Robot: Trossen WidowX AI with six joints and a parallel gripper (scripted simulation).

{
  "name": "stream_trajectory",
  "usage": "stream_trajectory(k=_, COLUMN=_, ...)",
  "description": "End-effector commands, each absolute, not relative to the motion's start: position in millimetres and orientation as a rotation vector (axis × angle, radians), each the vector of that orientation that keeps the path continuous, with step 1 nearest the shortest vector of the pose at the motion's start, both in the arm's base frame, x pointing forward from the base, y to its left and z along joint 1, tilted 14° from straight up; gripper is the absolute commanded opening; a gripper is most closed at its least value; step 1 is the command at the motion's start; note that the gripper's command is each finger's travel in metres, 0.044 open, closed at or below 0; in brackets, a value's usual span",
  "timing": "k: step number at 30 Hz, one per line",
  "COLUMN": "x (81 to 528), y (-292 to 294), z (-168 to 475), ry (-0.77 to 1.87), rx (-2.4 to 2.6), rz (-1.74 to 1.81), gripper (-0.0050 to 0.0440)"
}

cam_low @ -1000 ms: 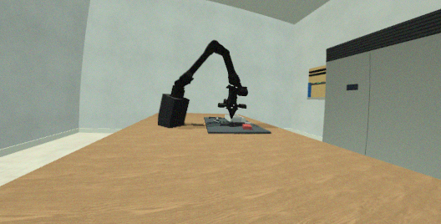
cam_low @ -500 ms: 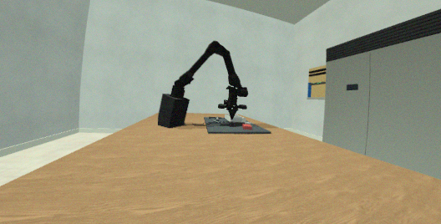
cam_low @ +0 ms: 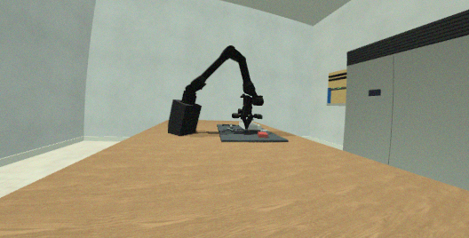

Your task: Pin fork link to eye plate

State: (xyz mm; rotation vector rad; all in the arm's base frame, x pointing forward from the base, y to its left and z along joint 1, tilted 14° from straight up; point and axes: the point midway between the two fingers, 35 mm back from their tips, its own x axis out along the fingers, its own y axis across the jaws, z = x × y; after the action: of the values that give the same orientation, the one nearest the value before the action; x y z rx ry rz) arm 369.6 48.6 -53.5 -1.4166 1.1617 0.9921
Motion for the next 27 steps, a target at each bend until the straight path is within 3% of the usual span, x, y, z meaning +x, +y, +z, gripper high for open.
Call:
stream_trajectory(k=1, x=369.2, y=47.8, z=-60.0, ry=1.167, rx=-1.418, rz=1.000, gripper=0.0000)
stream_trajectory(k=27, x=369.2, y=45.8, z=-59.6, ry=1.167, rx=-1.418, rz=1.000, gripper=0.0000)
